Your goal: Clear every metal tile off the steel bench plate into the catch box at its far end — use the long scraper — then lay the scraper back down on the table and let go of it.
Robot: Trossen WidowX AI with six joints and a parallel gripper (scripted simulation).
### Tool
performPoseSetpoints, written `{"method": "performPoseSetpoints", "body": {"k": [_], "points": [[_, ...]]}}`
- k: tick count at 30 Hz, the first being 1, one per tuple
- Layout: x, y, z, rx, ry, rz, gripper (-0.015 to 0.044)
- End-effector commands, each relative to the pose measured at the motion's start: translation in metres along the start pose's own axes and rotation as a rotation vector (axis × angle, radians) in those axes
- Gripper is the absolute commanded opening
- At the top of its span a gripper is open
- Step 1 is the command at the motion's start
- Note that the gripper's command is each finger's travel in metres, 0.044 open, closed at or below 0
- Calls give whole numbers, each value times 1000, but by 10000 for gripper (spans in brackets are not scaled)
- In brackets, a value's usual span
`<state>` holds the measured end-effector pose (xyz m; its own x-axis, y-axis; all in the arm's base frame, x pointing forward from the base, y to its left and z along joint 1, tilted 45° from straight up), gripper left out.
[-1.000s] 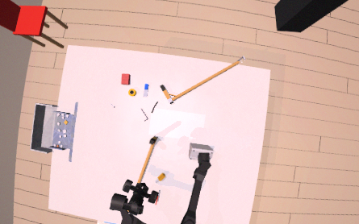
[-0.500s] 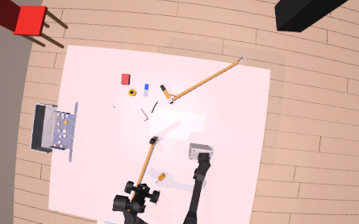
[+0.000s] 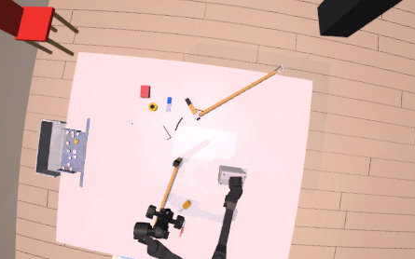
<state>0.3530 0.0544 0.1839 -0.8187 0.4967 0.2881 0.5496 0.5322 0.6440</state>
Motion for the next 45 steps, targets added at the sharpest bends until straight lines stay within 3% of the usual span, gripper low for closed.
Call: {"method": "performPoseSetpoints", "body": {"k": [1,35,45], "points": [[0,-2,14,9,5,7,0],[11,-3,101,-7,11,8,0],[9,-1,104,-8,11,8,0]]}}
Point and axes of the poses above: the point midway between the two fingers, 35 mm back from their tips, its own z axis out along the fingers, its own x axis across the jaws, y = z × x, the point moved 1 cm from there along -z, back along the fingers, and after that the axes turned 14 degrees about z, right-handed, at the moved point
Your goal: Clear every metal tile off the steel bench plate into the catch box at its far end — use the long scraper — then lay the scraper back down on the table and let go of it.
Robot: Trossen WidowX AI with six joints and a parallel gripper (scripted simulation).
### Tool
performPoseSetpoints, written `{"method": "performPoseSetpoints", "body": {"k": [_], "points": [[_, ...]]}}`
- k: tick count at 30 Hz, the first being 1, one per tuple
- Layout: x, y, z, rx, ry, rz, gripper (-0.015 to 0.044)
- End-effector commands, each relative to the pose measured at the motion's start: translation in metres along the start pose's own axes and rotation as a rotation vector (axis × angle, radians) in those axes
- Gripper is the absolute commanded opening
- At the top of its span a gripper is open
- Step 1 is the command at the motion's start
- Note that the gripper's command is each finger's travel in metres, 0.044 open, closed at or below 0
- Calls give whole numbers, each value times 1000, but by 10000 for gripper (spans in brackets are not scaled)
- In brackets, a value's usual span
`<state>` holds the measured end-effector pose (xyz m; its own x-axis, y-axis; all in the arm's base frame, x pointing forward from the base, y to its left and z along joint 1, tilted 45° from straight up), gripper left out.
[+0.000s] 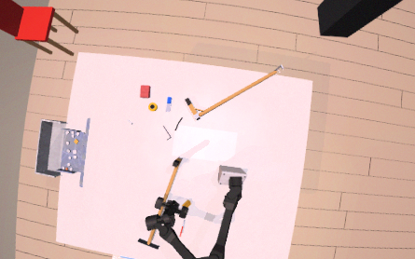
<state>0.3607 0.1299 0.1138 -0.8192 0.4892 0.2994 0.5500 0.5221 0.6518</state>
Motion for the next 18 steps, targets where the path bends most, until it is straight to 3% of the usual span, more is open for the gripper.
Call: {"method": "performPoseSetpoints", "body": {"k": [1,18], "points": [[-3,0,2,4,-2,5,0],[-19,7,1,5,-3,5,0]]}}
Point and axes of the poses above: the point midway between the two fingers, 35 mm back from their tips, its own z axis out along the fingers, its own x axis across the jaws, y = z × x, the point moved 1 cm from there along -z, back along the fingers, and after that the axes turned 14 degrees about z, right-handed, at the moved point
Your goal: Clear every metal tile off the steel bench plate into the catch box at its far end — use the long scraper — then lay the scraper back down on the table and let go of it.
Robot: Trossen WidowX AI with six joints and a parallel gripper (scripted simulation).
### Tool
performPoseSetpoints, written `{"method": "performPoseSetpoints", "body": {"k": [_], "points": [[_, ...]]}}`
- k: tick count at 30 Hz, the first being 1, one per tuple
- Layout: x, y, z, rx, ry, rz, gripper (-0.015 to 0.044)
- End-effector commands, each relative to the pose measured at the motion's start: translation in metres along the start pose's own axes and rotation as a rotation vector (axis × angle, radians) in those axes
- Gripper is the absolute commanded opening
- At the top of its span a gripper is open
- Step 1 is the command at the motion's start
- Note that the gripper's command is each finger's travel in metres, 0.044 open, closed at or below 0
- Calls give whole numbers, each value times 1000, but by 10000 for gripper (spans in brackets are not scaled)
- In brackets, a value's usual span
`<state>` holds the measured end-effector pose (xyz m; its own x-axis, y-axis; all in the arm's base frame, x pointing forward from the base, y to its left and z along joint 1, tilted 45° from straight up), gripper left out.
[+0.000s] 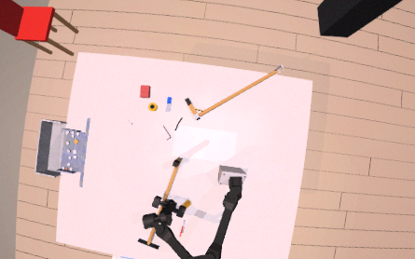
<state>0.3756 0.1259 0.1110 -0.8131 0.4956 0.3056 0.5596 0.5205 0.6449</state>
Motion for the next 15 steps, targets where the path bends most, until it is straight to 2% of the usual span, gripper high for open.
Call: {"method": "performPoseSetpoints", "body": {"k": [1,15], "points": [[-5,3,-1,0,-2,-6,0],[-18,9,-1,0,-3,-7,0]]}}
Point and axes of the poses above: the point midway between the two fingers, 35 mm back from their tips, its own z axis out along the fingers, its own x axis across the jaws, y = z × x, the point moved 1 cm from there along -z, back along the fingers, and after that the axes turned 14 degrees about z, right-handed, at the moved point
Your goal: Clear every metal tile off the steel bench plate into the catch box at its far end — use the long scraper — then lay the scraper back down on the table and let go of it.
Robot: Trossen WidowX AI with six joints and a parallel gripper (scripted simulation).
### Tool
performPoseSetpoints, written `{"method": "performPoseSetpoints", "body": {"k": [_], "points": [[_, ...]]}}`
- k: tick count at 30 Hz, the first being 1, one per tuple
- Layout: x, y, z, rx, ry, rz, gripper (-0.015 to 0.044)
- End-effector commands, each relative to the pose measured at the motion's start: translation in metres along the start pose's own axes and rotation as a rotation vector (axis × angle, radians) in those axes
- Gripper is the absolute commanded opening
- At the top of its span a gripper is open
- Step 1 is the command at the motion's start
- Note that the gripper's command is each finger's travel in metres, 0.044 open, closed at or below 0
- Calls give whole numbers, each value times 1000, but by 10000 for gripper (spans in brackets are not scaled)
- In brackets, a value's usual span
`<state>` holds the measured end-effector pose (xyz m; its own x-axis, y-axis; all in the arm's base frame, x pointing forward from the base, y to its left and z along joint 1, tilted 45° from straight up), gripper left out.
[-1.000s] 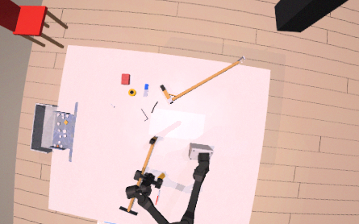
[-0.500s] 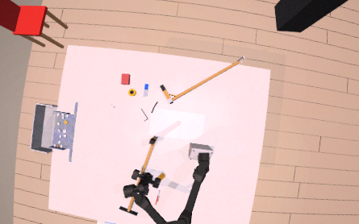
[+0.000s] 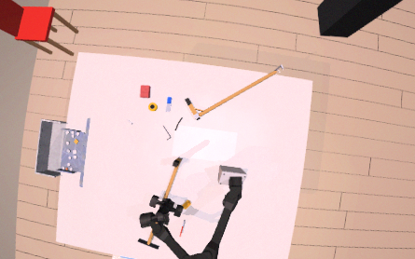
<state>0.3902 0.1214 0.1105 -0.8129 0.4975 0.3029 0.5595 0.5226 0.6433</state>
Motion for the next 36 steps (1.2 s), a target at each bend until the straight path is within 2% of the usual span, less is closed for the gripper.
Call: {"method": "performPoseSetpoints", "body": {"k": [1,36], "points": [[-5,3,0,-3,1,-6,0],[-38,13,-1,-3,-1,-7,0]]}}
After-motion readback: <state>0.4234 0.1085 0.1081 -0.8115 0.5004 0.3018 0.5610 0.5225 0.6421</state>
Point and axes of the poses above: the point midway between the two fingers, 35 mm back from their tips, its own z axis out along the fingers, its own x axis across the jaws, y = z × x, the point moved 1 cm from there along -z, back along the fingers, and after that the axes turned 14 degrees about z, right-handed, at the moved point
